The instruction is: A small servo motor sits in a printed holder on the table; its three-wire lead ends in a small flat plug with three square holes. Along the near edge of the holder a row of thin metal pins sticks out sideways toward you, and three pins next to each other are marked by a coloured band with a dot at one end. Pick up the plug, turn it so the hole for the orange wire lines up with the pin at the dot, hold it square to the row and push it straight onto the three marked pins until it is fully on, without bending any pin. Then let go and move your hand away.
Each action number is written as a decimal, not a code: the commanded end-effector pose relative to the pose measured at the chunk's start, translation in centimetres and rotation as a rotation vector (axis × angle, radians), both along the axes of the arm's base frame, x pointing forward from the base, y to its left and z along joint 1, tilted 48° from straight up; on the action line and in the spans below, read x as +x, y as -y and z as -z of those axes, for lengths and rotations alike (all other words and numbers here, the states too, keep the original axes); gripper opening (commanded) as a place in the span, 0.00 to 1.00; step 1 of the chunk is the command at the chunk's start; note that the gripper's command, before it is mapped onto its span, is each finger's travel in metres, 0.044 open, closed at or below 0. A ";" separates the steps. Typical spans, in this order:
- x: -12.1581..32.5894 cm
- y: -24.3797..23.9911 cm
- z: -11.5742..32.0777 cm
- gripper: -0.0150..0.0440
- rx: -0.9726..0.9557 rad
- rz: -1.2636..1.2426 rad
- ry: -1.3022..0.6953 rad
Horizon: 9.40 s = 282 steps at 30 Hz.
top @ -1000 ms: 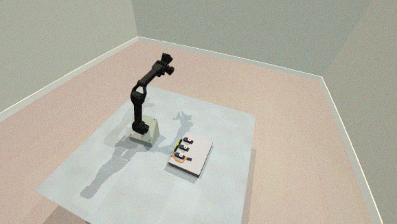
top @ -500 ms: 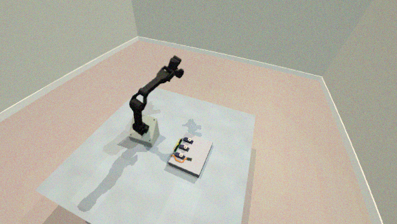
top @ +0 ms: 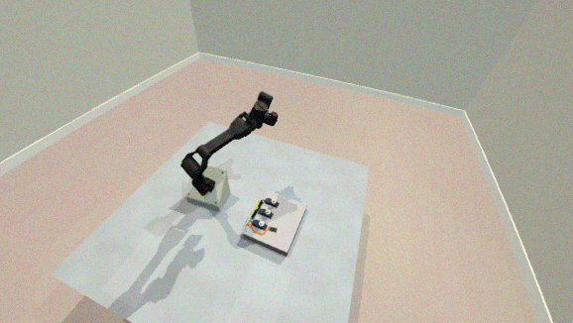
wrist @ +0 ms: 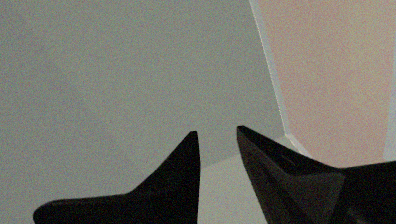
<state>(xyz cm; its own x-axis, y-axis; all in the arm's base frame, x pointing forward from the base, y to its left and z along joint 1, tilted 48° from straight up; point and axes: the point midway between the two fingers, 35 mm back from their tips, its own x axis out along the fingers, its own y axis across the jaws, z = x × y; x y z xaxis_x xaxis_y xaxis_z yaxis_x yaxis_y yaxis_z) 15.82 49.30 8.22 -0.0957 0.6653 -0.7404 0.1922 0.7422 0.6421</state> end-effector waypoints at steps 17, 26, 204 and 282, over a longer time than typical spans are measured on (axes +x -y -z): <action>12.8 10.2 -8.5 0.45 0.129 0.102 0.468; 16.6 16.2 -12.0 0.45 0.119 0.158 0.689; 17.7 45.9 2.3 0.25 -1.522 -0.332 0.226; 9.1 48.5 8.4 0.25 -1.546 -0.205 0.225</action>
